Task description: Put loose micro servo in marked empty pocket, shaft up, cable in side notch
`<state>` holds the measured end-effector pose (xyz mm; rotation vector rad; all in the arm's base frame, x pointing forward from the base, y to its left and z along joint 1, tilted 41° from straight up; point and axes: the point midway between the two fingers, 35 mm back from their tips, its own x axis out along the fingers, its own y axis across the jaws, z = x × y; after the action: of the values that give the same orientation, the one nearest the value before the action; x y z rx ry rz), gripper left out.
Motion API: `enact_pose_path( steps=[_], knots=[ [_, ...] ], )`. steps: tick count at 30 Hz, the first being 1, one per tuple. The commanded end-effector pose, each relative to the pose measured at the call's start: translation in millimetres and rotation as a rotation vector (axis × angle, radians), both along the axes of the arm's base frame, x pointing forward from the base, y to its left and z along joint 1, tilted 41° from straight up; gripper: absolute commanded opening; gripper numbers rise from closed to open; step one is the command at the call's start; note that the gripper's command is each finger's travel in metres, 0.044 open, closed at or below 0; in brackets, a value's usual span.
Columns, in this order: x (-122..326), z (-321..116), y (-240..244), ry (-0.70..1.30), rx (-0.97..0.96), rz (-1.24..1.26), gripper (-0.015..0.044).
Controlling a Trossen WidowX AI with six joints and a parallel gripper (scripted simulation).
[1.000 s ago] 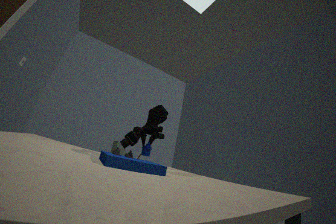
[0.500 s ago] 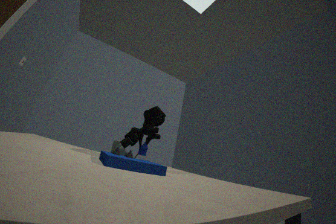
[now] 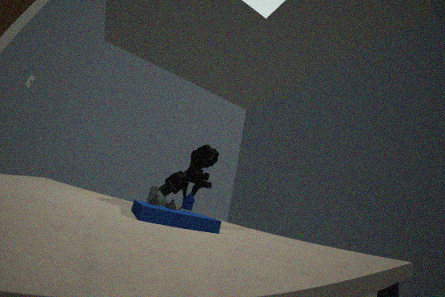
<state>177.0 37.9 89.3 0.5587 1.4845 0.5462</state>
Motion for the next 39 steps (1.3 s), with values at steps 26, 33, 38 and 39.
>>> enact_pose_path(
  steps=[26,33,38,39],
  knots=[
    [1.7,-6.9,8.4,-0.001,0.006,-0.007,0.0],
    [1.8,-12.2,13.0,-0.001,0.006,-0.007,0.0],
    [1.9,-15.9,16.3,-0.002,0.006,-0.007,0.0],
    [1.9,-16.7,17.0,-0.002,0.006,-0.007,0.0]
  ],
)
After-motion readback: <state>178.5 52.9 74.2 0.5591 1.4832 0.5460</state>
